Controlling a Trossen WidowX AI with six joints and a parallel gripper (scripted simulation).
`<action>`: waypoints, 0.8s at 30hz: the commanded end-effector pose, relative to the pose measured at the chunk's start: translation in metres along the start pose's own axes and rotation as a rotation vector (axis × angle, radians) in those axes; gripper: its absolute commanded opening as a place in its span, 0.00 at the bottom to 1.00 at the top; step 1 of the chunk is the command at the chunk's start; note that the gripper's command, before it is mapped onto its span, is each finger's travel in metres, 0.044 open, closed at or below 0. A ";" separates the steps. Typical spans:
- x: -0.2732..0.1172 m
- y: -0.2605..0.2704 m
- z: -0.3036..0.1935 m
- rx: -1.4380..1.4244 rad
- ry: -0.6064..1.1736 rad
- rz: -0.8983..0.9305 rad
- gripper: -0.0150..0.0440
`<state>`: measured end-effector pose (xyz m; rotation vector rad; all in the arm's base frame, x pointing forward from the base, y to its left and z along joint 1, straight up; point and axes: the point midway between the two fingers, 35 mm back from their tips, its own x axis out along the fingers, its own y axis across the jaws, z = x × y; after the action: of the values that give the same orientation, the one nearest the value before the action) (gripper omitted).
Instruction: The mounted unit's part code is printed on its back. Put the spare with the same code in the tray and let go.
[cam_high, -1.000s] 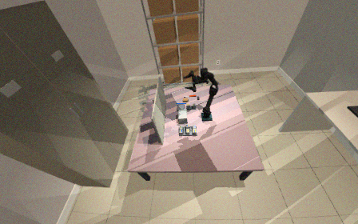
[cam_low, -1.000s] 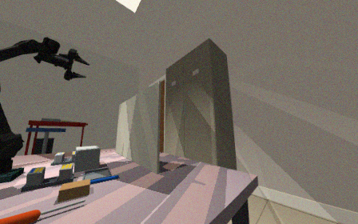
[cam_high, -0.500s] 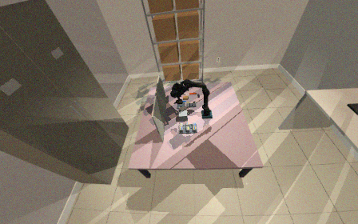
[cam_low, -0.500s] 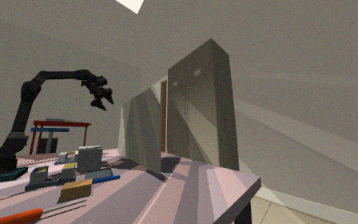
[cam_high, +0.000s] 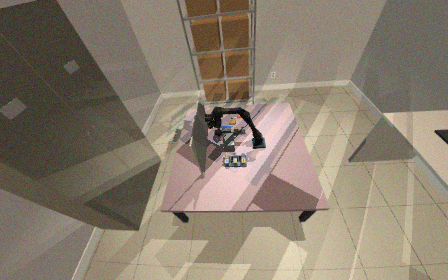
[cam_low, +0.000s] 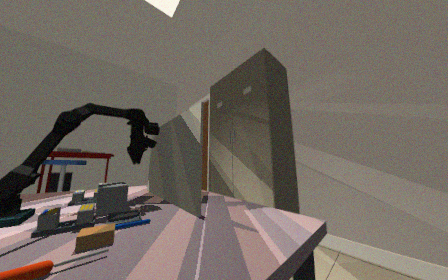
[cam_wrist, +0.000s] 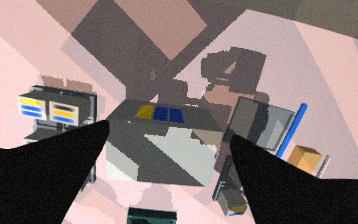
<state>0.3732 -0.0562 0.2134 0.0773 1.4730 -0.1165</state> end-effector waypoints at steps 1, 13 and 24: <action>-0.005 0.002 -0.001 0.008 -0.008 0.011 1.00; -0.004 0.005 -0.001 -0.013 -0.007 0.012 1.00; 0.039 0.184 -0.034 -1.229 0.031 0.068 1.00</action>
<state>0.3784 0.0786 0.1826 -0.6048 1.4278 0.5762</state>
